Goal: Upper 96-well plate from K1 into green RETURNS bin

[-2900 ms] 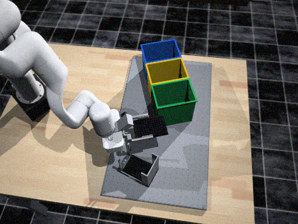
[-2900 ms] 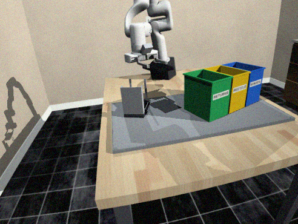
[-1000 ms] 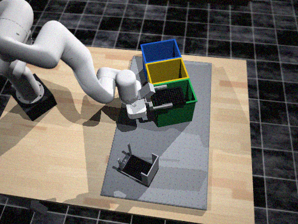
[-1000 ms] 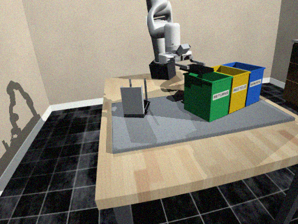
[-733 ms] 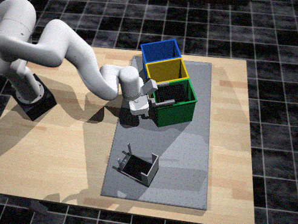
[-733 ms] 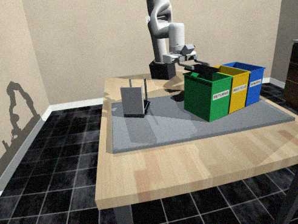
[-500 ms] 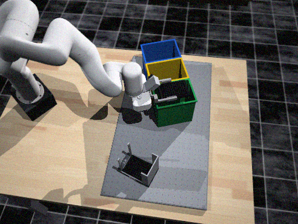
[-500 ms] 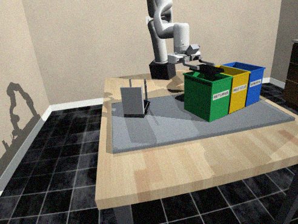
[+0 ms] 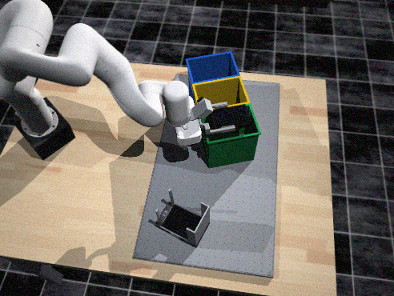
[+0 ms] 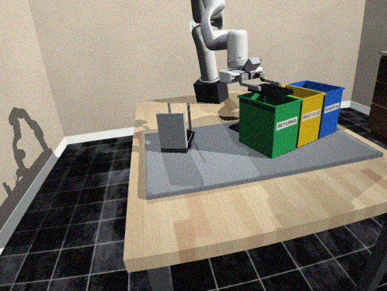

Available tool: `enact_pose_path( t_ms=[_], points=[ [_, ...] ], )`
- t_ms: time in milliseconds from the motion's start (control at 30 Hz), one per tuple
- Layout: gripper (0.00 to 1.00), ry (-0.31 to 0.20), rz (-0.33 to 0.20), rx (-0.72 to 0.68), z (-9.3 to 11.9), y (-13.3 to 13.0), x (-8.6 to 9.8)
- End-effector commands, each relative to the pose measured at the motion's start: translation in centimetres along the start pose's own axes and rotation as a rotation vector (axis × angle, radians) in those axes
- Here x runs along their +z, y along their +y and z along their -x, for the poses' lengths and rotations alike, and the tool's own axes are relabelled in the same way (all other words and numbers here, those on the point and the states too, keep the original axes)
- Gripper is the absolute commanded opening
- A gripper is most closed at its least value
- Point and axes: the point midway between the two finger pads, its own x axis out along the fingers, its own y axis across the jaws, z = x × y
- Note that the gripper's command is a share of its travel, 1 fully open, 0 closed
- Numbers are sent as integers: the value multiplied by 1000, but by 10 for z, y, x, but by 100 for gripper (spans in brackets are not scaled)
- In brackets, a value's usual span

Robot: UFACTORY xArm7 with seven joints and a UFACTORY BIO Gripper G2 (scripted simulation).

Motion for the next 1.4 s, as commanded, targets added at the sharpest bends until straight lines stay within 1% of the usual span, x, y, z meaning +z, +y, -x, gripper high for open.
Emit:
enact_pose_path(
  t_ms=[0,700,1200,1267,1367],
  points=[
    [0,-3,1,0,-1,0,2],
    [0,-3,1,0,0,-1,2],
    [0,-3,1,0,0,-1,-23],
    [0,-3,1,0,0,-1,-23],
    [0,-3,1,0,0,-1,-28]
  ],
)
